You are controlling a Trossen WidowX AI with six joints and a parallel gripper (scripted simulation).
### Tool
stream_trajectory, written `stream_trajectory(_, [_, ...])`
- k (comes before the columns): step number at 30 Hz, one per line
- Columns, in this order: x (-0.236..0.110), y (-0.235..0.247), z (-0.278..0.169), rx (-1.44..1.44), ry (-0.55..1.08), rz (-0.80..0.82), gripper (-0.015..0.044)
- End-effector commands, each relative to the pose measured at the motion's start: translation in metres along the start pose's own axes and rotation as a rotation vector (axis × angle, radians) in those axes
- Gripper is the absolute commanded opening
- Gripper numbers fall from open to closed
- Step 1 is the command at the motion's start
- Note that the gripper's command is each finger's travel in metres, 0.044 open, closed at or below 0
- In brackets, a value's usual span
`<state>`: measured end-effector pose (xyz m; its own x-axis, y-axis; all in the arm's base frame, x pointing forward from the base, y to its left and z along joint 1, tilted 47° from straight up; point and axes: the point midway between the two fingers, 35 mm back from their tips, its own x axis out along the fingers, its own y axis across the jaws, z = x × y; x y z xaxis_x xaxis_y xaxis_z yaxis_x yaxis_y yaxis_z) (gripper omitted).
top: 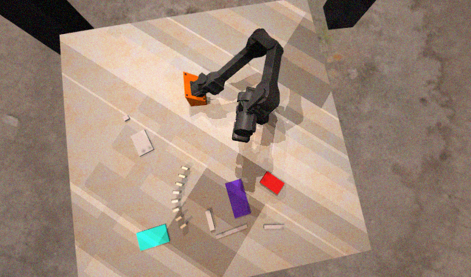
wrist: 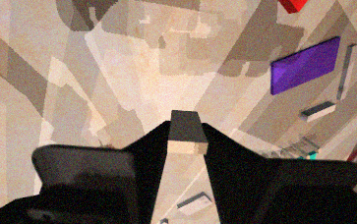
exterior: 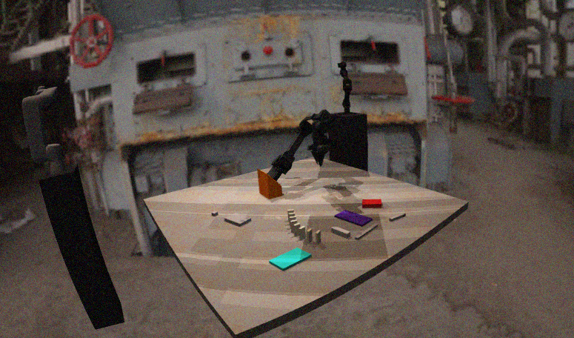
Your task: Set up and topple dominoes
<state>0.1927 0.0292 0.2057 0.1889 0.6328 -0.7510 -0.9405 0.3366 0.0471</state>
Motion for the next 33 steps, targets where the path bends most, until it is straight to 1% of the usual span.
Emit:
stream_trajectory(1, [0.002, -0.036, -0.023, 0.262, 0.035, 0.035, 0.0107])
stream_trajectory(6, [0.007, -0.083, -0.061, 0.631, 0.067, 0.064, 0.0107])
stream_trajectory(11, [0.016, -0.124, -0.109, 1.001, 0.089, 0.09, 0.0107])
stream_trajectory(20, [0.045, -0.167, -0.198, 1.683, 0.096, 0.168, 0.0107])
stream_trajectory(22, [0.048, -0.169, -0.205, 1.73, 0.097, 0.175, 0.0107])
stream_trajectory(28, [0.049, -0.169, -0.205, 1.73, 0.097, 0.174, 0.0107])
stream_trajectory(33, [0.072, -0.169, -0.204, 1.731, 0.097, 0.171, 0.0107])
